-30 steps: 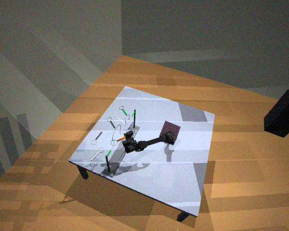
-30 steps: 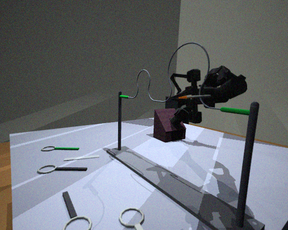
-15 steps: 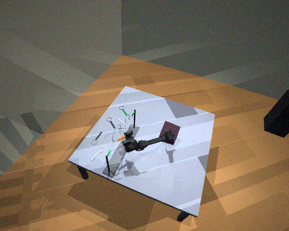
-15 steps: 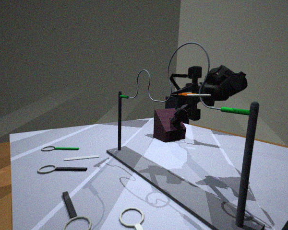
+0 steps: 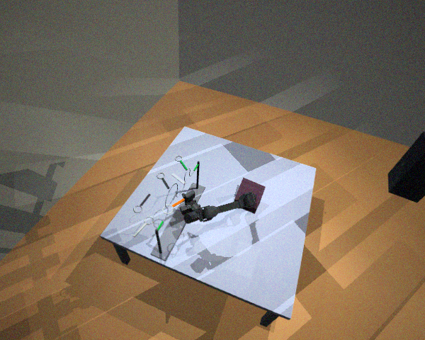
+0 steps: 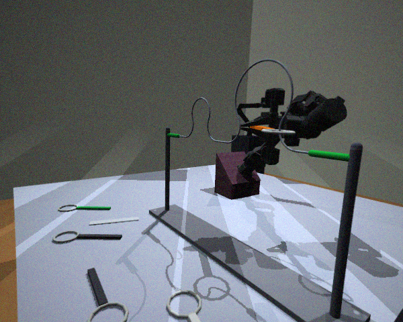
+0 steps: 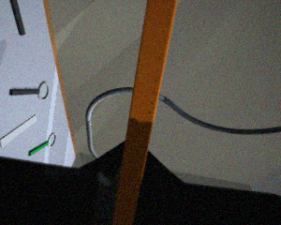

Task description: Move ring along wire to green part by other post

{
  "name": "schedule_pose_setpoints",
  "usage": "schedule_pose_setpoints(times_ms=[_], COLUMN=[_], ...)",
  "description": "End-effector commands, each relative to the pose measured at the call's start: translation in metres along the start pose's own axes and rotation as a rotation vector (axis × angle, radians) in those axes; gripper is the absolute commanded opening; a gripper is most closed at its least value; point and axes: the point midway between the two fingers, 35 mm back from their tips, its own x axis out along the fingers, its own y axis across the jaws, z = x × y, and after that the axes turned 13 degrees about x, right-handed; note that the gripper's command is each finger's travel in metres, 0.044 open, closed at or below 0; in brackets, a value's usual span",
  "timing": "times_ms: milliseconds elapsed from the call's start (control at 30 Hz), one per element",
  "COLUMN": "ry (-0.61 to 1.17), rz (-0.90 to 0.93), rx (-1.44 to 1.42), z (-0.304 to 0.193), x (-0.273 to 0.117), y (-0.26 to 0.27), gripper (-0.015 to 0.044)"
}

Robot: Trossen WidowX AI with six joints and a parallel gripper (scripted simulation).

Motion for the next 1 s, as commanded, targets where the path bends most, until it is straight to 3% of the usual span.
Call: schedule_pose_setpoints(times_ms=[0,967], ry=[-0.008,-0.012], rz=[-0.017,-0.060], rx=[-0.006,-0.110], z=[0.003,0.008], x=[-0.002,-0.003], y=[-0.008,-0.026], gripper=[-0.0150,-0.0150])
